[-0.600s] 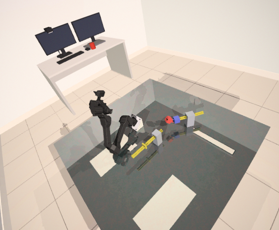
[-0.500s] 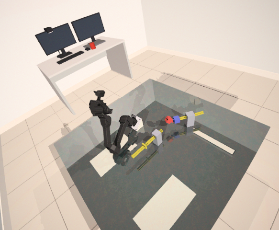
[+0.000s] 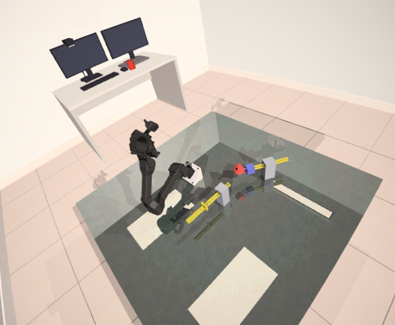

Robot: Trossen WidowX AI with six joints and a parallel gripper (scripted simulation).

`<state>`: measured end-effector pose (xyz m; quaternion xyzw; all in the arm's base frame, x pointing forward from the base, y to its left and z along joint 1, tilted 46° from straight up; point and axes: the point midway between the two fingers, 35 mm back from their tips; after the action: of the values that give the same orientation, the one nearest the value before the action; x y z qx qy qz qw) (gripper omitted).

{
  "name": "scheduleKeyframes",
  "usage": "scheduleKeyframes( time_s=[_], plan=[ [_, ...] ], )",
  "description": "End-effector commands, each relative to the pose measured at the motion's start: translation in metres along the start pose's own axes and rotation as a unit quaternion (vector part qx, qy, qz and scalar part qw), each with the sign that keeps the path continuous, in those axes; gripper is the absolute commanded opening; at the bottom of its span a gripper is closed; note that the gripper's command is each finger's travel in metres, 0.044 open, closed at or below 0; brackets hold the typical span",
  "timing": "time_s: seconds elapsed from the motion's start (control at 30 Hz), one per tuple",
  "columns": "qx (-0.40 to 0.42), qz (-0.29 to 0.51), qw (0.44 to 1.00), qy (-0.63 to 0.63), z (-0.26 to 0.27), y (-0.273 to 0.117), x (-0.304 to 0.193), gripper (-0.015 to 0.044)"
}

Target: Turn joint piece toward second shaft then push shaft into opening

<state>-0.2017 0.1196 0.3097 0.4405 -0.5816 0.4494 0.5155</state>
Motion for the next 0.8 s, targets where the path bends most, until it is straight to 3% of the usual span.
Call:
scheduleKeyframes(
  time_s=[0.0,0.37,0.77],
  plan=[
    [-0.041,0.028,0.998,0.05,-0.021,0.003,-0.006,0.044],
    [-0.151,0.104,0.966,0.182,-0.075,0.003,-0.036,0.044],
    [-0.273,0.175,0.893,0.312,-0.126,-0.013,-0.076,0.044]
  ],
)
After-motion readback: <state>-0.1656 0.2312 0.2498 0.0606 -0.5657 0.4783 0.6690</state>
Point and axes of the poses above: the point midway between the two fingers, 35 mm back from their tips, its own y axis out along the fingers, its own z axis across the jaws, x = y × z, and after that the axes turned 11 degrees about -y, right-handed
